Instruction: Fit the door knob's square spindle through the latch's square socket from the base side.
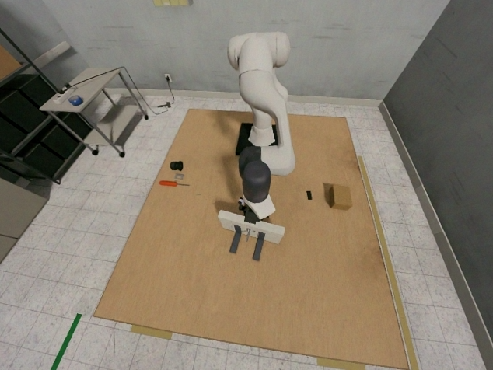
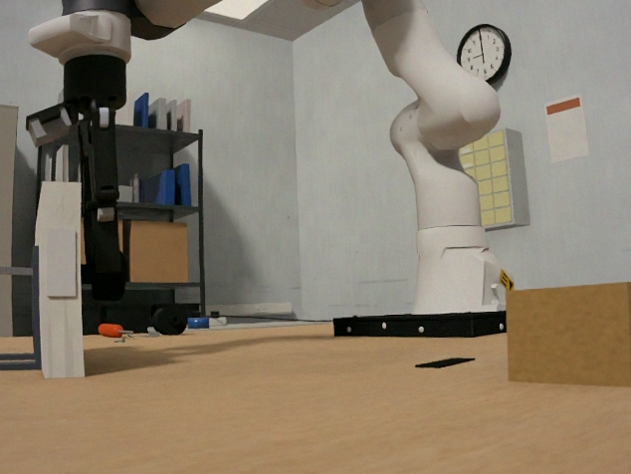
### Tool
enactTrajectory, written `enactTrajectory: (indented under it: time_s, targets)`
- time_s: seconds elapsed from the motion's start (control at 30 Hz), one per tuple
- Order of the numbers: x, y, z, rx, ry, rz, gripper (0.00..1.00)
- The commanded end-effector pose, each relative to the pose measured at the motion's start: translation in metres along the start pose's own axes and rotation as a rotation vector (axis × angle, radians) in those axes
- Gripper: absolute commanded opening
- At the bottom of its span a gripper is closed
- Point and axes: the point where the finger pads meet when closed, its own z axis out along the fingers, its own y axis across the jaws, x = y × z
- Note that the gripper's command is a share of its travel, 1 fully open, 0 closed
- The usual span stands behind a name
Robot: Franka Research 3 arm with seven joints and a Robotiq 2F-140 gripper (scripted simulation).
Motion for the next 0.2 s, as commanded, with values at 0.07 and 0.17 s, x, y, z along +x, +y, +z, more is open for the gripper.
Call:
enactTrajectory:
  time_s: [0.07,0.17]
  targets:
    - [0.0016,0.0006,-0.0025,-0.002,0.005,0.004,0.57]
    - [0.0016,0.0006,-0.0025,-0.002,0.005,0.004,0.57]
